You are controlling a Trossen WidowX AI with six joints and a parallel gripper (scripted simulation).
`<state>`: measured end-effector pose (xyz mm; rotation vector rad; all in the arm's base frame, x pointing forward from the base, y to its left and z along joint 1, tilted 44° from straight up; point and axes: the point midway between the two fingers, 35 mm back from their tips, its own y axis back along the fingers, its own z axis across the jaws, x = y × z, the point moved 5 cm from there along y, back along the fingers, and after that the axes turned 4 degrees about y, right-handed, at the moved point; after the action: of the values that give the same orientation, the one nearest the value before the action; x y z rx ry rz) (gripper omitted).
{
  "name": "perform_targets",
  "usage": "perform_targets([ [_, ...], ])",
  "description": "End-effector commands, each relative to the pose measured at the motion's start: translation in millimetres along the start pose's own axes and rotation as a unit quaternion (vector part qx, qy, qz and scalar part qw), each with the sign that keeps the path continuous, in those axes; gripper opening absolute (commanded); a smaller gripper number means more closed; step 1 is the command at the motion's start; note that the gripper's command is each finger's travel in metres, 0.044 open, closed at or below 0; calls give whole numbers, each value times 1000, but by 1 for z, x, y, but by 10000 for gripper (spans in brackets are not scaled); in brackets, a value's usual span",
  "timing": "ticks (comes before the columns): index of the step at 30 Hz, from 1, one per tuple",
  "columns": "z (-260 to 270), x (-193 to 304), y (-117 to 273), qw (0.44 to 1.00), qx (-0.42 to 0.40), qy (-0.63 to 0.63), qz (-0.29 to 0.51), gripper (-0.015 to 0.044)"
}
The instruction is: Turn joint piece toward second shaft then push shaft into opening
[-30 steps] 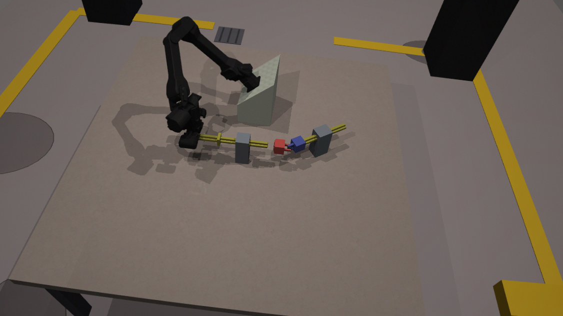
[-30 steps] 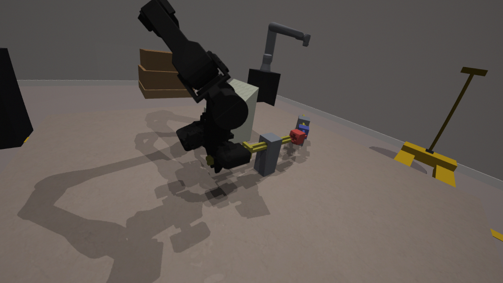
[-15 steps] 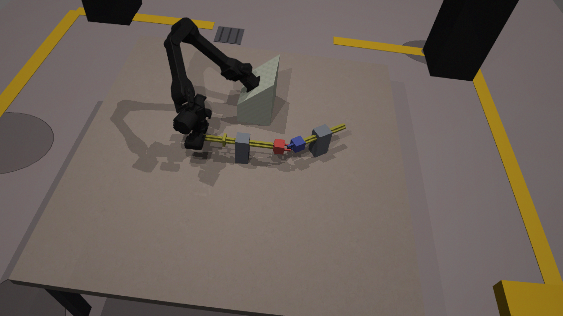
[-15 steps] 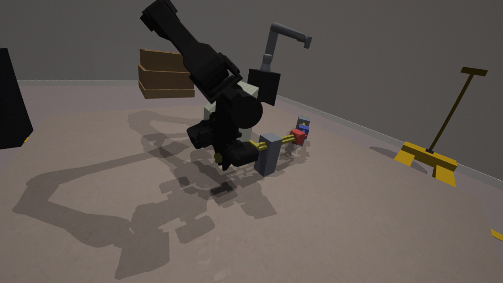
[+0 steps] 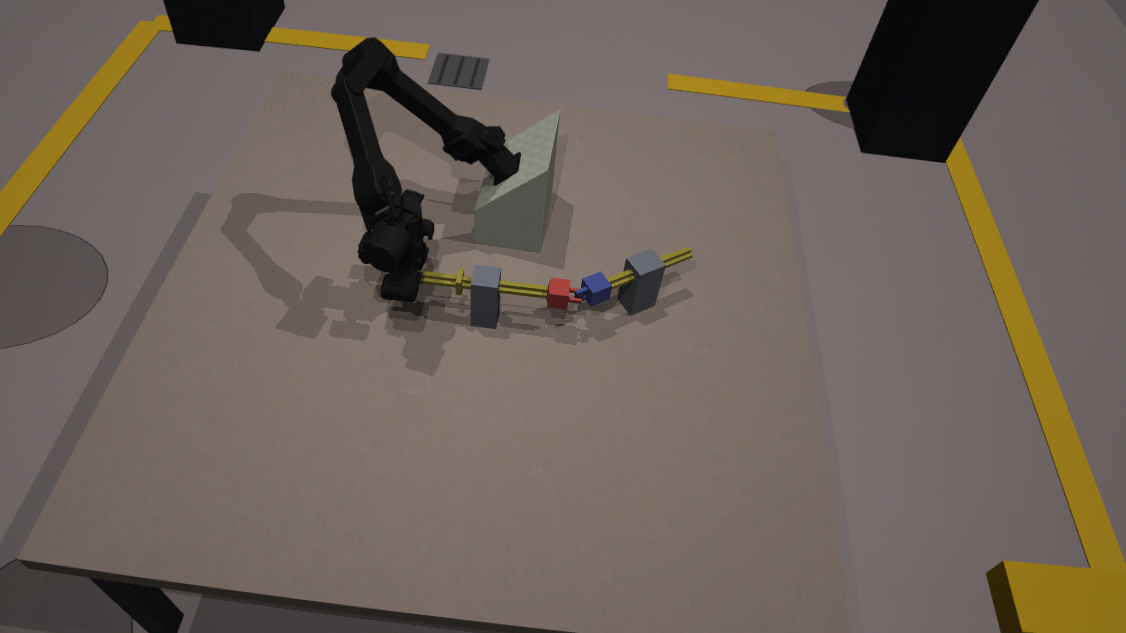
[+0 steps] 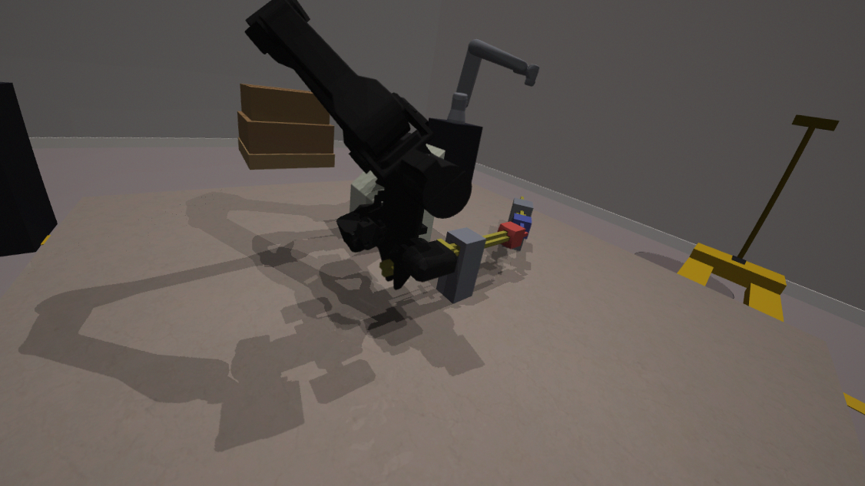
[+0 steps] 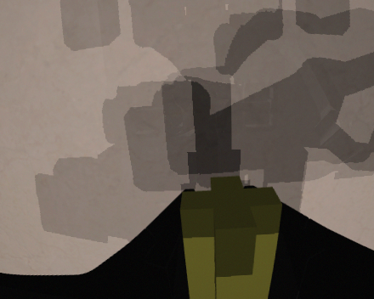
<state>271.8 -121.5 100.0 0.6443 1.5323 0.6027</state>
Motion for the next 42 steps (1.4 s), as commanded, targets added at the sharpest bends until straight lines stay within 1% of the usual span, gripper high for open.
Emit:
perform_targets([
  [1,1,9,0,1000,-2,1,7,0],
  [11,1,23,0,1000,-2,1,7,0],
  [25,1,19,0,1000,0,0,0,0],
  [27,1,19,0,1000,0,0,0,53],
  [28,1,19,0,1000,0,0,0,67],
  [33,1,19,0,1000,0,0,0,67],
  [42,1,19,0,1000,0,0,0,303],
])
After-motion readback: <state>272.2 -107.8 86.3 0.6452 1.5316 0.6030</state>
